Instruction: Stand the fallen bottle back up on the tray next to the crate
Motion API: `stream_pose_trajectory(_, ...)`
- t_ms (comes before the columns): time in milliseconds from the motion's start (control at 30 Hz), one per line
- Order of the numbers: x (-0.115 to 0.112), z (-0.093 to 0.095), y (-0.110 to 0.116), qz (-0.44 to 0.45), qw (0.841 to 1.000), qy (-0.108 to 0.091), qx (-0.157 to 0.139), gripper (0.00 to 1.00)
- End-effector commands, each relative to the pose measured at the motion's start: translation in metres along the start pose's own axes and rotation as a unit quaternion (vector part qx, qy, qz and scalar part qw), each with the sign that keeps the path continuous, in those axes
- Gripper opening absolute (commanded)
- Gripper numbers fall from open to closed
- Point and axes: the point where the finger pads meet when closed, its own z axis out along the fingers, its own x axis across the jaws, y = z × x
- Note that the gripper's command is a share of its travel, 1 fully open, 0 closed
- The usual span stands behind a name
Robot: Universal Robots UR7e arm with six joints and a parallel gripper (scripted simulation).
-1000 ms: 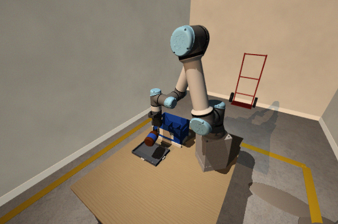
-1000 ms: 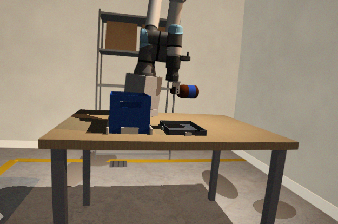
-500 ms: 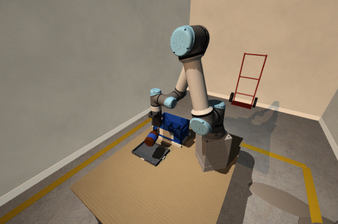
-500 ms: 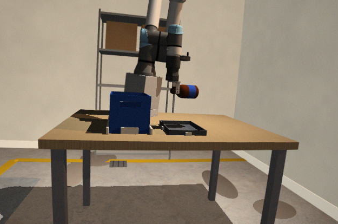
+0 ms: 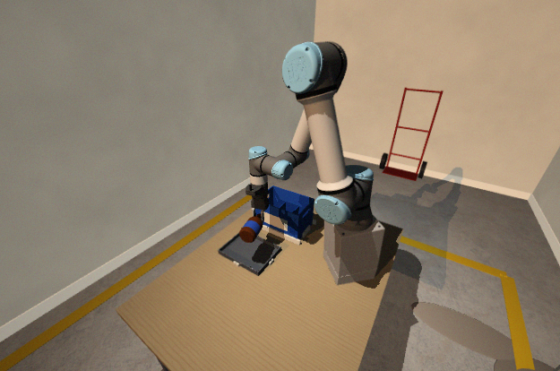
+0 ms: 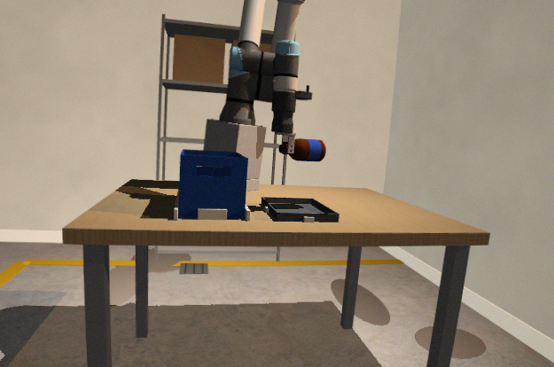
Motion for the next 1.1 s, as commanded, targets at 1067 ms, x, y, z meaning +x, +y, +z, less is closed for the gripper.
stream_pose_trajectory(1067,0.0004,-0.0003,0.0001,-0.123,0.992,0.001,0.0,0.0)
